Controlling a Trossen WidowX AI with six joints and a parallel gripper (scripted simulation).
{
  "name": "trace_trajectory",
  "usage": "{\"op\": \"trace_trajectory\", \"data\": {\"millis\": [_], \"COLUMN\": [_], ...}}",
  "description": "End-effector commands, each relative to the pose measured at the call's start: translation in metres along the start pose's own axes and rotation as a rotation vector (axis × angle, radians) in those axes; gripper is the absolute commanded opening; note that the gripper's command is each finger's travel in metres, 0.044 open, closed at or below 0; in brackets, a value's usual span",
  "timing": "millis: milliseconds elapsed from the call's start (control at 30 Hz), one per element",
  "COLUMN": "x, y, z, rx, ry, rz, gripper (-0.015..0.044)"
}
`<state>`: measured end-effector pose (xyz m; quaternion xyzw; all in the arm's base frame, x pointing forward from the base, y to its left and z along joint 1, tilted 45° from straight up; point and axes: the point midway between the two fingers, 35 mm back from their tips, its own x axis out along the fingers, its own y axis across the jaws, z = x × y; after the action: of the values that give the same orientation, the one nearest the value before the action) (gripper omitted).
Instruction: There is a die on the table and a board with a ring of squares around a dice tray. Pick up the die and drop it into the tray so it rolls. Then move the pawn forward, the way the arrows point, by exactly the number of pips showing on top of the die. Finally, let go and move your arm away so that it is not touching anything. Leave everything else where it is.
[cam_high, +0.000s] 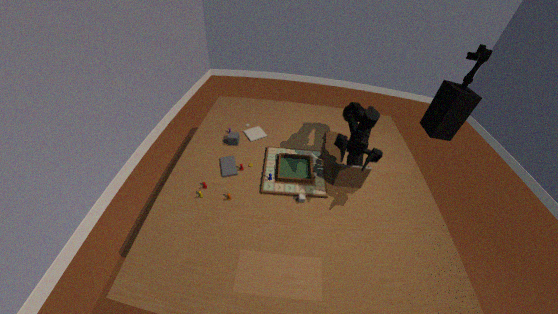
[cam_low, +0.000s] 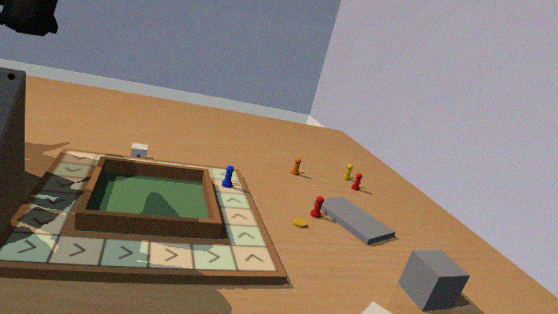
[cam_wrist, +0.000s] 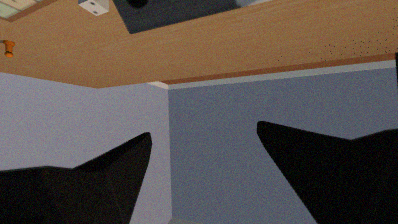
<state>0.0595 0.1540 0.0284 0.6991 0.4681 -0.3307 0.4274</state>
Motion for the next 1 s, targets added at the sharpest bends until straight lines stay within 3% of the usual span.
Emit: {"op": "trace_trajectory", "data": {"millis": [0, 133, 467, 700, 967], "x": [0.0, 0.001, 0.026, 0.062, 0.116], "y": [0.001, 0.016, 0.061, 0.093, 0.125], "z": [0.0, -0.006, -0.02, -0.015, 0.016], "rx": [-0.009, -0.193, -0.73, -1.077, -1.426], "ry": [-0.006, -0.124, -0.493, -0.701, -0.805], "rz": [0.002, 0.034, -0.064, -0.307, -0.739], "gripper": [0.0374, 0.0275, 0.0275, 0.0275, 0.0275]}}
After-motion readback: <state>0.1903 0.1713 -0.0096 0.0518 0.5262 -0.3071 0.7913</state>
